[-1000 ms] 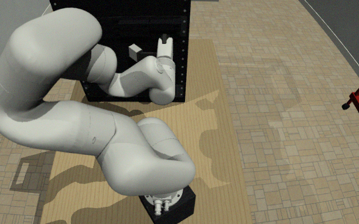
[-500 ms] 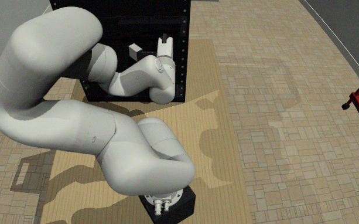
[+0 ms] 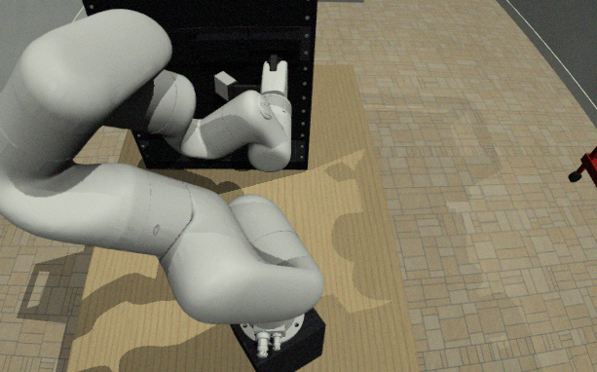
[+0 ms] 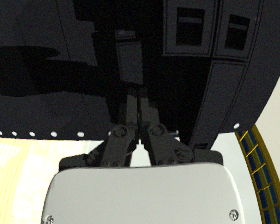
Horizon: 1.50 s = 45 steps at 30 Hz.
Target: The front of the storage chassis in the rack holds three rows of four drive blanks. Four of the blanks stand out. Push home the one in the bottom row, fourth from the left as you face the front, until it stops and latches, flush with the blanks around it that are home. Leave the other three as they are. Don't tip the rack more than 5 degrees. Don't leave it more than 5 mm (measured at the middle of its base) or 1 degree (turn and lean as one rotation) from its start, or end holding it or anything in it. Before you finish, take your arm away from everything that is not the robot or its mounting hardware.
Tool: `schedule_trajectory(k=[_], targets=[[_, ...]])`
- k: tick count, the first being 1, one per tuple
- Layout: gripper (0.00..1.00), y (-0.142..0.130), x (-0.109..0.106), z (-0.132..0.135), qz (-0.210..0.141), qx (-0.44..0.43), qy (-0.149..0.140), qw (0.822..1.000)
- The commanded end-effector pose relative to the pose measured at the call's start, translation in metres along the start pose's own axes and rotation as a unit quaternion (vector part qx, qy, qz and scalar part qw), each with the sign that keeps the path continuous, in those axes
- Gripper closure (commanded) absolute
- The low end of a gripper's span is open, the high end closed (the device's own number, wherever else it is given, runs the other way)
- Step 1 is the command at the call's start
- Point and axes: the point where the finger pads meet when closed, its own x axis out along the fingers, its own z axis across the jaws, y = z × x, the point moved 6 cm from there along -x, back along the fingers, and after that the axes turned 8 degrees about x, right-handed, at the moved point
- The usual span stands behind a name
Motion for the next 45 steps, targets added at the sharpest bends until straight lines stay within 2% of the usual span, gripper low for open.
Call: schedule_trajectory(k=[1, 36, 42, 45], targets=[[1.00, 0.000, 0.001, 0.001, 0.000, 0.000, -0.002, 1.000], [1.00, 0.001, 0.006, 0.002, 0.000, 0.000, -0.002, 1.000], [1.00, 0.001, 0.002, 0.002, 0.000, 0.000, -0.002, 1.000], [1.00, 0.001, -0.010, 0.002, 0.000, 0.000, -0.002, 1.000]])
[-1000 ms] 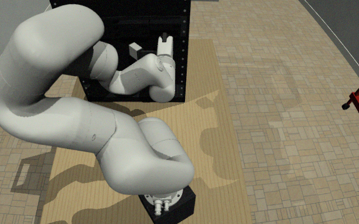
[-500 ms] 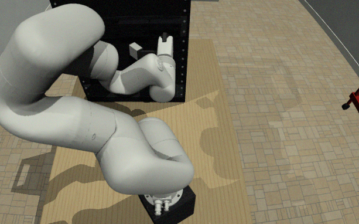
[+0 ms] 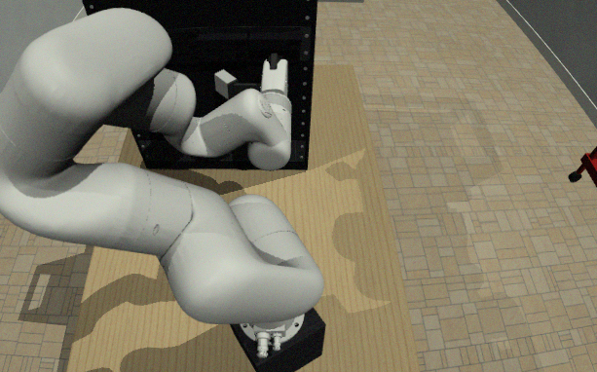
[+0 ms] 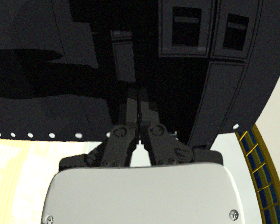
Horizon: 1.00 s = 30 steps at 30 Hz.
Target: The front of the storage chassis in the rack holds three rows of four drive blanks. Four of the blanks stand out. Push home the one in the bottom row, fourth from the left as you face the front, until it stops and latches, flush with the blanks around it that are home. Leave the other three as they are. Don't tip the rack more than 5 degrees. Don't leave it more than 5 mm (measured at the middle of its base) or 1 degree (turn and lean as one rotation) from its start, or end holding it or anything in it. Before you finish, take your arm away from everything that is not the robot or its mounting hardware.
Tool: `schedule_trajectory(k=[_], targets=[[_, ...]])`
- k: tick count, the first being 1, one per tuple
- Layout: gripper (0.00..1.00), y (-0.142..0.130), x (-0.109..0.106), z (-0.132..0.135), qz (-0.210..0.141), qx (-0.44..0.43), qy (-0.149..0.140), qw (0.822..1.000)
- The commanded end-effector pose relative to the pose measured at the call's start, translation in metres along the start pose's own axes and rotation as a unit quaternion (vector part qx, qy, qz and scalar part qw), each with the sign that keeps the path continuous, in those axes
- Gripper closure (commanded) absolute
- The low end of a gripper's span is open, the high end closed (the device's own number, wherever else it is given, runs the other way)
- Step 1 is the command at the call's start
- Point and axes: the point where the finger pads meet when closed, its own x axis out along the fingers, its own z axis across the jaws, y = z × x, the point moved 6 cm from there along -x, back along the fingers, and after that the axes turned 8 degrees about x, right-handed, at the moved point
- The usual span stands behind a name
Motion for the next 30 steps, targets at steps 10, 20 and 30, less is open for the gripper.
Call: schedule_trajectory(k=[10, 20, 30], targets=[[1.00, 0.001, -0.070, 0.000, 0.002, -0.001, 0.000, 1.000], [1.00, 0.001, -0.091, 0.000, 0.002, -0.001, 0.000, 1.000], [1.00, 0.001, -0.093, 0.000, 0.002, -0.001, 0.000, 1.000]])
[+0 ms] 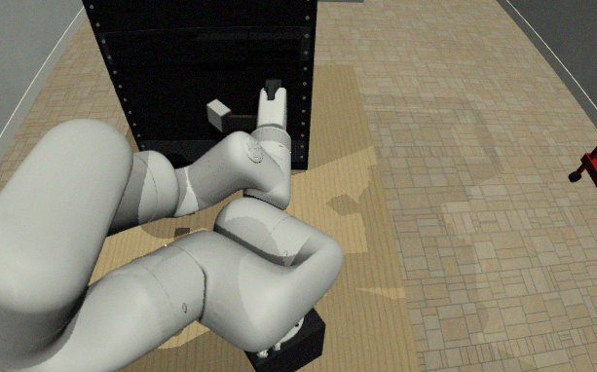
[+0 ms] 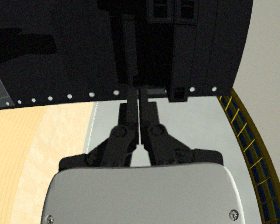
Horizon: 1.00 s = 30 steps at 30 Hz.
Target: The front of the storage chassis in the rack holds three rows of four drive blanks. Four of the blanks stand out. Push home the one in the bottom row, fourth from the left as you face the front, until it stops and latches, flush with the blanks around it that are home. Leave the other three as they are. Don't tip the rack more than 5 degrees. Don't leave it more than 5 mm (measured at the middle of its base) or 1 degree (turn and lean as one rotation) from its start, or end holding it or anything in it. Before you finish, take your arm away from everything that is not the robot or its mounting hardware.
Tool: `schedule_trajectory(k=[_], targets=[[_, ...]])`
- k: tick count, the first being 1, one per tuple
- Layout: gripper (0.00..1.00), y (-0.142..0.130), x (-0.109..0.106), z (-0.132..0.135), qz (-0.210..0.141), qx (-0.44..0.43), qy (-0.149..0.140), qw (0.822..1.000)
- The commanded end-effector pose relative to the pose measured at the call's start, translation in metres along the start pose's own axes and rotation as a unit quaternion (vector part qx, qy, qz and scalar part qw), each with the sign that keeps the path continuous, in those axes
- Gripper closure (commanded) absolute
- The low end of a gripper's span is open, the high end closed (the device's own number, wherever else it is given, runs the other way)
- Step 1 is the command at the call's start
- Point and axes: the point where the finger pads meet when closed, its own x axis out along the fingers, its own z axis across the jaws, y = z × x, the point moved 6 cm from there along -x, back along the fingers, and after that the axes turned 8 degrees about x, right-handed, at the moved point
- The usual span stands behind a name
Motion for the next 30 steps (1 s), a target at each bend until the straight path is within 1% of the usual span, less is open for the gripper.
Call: schedule_trajectory(k=[1, 7, 16, 18, 30], targets=[[1.00, 0.001, -0.001, 0.001, -0.001, 0.000, 0.000, 1.000], [1.00, 0.001, -0.006, 0.001, -0.001, 0.000, 0.000, 1.000], [1.00, 0.001, -0.025, 0.001, -0.001, 0.000, 0.000, 1.000], [1.00, 0.001, -0.025, 0.001, -0.001, 0.000, 0.000, 1.000], [1.00, 0.001, -0.058, 0.000, -0.001, 0.000, 0.000, 1.000]])
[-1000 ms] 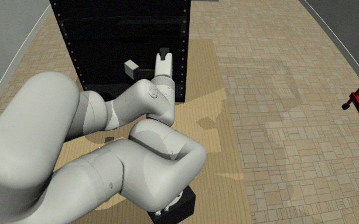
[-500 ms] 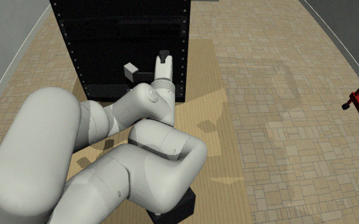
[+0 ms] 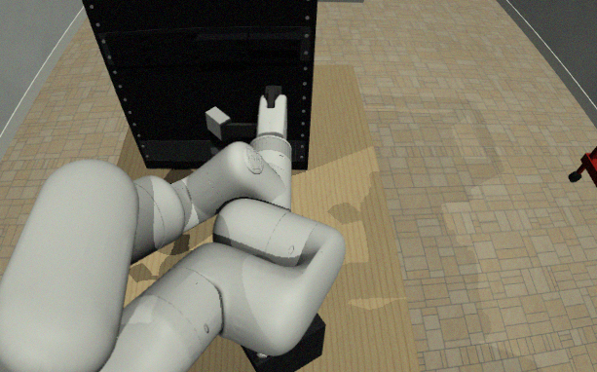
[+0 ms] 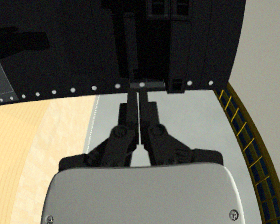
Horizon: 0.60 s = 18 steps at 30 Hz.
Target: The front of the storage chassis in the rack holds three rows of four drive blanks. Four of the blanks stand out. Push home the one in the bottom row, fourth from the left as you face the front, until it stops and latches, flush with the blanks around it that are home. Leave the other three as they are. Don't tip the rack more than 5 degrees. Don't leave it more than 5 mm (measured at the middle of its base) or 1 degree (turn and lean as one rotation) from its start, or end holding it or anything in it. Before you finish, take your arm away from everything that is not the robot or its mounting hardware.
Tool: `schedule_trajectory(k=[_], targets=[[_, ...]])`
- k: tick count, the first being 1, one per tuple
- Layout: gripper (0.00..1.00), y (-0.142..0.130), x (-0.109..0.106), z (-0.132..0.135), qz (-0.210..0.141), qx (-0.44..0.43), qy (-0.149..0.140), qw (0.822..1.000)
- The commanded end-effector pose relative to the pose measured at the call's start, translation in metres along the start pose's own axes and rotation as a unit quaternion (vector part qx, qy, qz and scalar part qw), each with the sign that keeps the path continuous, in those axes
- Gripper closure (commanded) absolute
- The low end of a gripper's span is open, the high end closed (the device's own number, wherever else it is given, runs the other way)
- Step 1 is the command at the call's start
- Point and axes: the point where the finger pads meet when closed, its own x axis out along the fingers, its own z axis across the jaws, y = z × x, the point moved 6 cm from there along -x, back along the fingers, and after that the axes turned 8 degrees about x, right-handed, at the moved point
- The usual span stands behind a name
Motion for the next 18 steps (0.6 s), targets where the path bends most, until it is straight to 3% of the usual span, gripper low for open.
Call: schedule_trajectory(k=[1, 13, 18], targets=[[1.00, 0.002, -0.041, 0.001, -0.002, 0.000, 0.001, 1.000], [1.00, 0.002, -0.069, 0.001, -0.002, 0.000, 0.001, 1.000], [1.00, 0.002, -0.070, 0.001, -0.002, 0.000, 0.001, 1.000]])
